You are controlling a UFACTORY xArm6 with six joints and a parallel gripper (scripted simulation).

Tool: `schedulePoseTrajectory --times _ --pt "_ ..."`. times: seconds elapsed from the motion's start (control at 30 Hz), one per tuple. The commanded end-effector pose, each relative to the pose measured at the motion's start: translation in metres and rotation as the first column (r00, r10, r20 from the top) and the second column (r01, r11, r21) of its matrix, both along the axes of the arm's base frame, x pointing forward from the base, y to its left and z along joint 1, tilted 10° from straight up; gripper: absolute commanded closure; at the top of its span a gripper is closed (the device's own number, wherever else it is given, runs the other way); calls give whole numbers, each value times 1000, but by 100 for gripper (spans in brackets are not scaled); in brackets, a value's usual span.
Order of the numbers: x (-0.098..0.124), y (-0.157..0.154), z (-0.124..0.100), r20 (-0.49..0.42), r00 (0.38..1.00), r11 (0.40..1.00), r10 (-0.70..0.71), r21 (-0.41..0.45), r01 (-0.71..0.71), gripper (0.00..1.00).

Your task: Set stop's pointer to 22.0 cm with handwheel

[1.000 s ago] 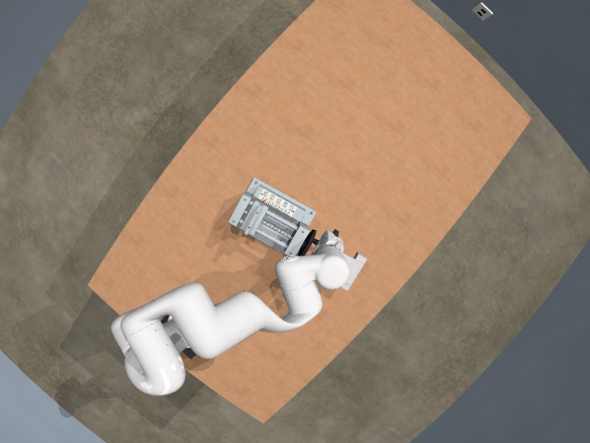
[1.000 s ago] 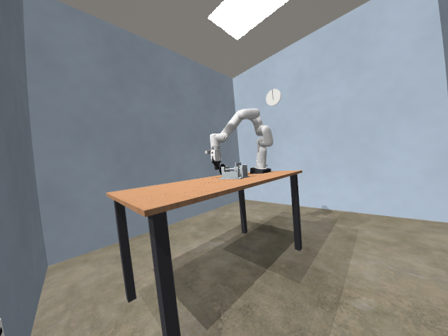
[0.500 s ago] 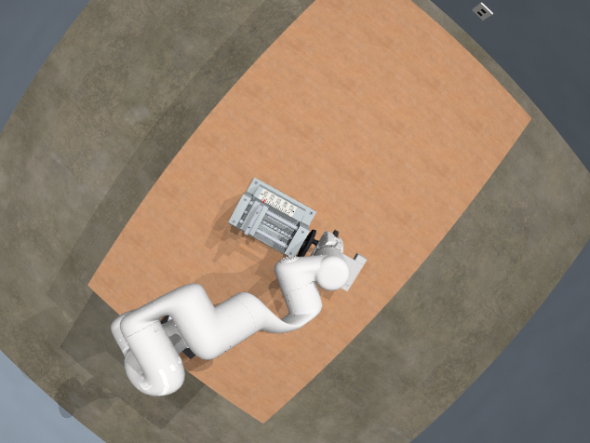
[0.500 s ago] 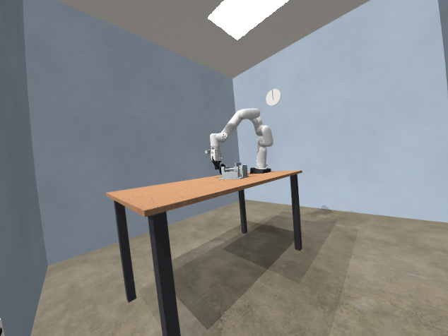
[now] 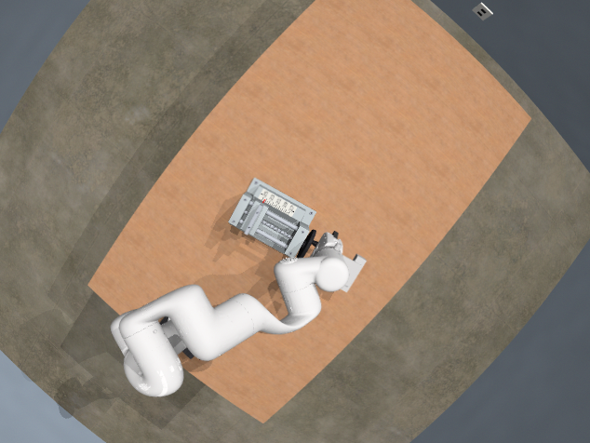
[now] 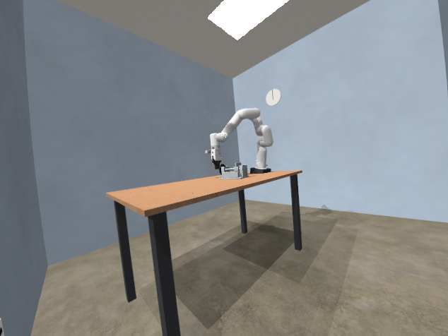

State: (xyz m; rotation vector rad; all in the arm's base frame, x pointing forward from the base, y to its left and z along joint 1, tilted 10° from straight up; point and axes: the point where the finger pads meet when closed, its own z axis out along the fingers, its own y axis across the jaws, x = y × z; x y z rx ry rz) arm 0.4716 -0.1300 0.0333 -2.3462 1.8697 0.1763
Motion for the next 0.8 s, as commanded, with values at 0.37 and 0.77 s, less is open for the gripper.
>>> schedulePoseTrajectory --times 0.37,0.77 --pt "-3 -2 4 4 1000 1000 0 -1 0 94" --pt "-7 -3 6 4 1000 1000 0 -1 0 94"
